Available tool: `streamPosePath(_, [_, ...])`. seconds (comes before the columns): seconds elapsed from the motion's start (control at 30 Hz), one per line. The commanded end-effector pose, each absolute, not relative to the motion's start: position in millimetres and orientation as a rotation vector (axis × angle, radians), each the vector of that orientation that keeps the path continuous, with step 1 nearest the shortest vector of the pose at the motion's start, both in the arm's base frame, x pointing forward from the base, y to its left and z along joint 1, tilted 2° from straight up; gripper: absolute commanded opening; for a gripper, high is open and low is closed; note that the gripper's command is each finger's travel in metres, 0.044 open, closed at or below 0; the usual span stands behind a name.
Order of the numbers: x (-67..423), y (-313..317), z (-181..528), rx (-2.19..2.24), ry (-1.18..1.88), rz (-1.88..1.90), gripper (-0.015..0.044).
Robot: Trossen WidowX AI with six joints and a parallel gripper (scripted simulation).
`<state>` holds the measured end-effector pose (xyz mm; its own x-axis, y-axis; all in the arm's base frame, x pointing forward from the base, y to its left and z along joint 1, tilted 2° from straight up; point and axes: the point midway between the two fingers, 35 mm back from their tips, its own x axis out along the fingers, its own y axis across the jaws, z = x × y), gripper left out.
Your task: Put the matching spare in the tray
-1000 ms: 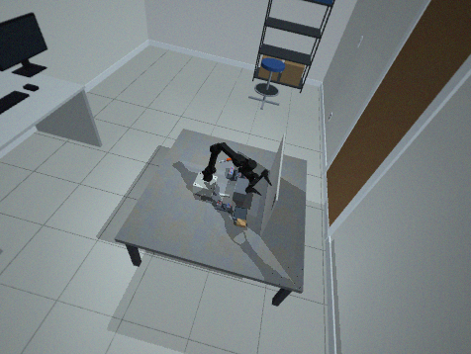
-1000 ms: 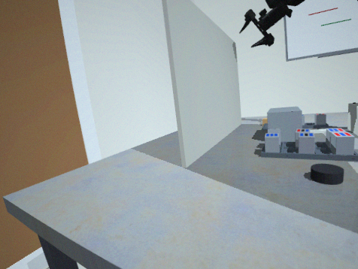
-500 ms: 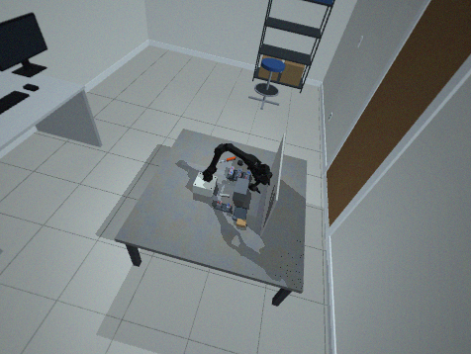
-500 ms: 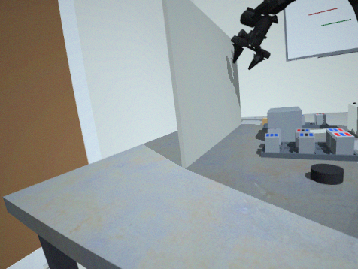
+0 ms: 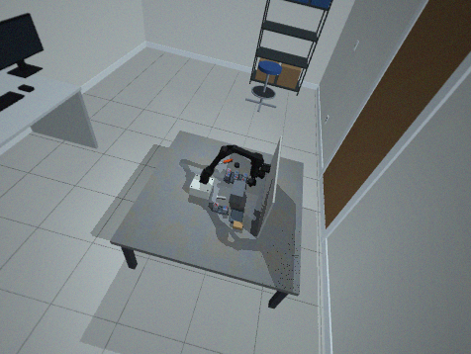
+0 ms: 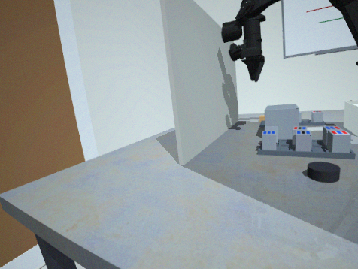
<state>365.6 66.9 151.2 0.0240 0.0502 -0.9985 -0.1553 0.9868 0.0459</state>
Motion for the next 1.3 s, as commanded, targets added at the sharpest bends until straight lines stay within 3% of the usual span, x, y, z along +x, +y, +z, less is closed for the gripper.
streamPosePath(0.0, [365.9, 63.3, 152.9, -0.095, 1.541, 0.157, 0.0440])
streamPosePath(0.4, [365.7, 60.3, 152.1, -0.081, 1.542, 0.143, 0.0440])
streamPosePath(0.6, [341.8, -31.2, 126.2, 0.369, 1.530, -0.312, 0.0440])
streamPosePath(0.83, [271.8, -124.1, 88.1, 0.957, 1.364, -0.909, 0.0440])
streamPosePath(1.07, [253.5, -137.8, 79.8, 1.076, 1.307, -1.030, 0.0440])
streamPosePath(1.27, [252.5, -143.3, 41.1, 1.076, 1.307, -1.030, 0.0300])
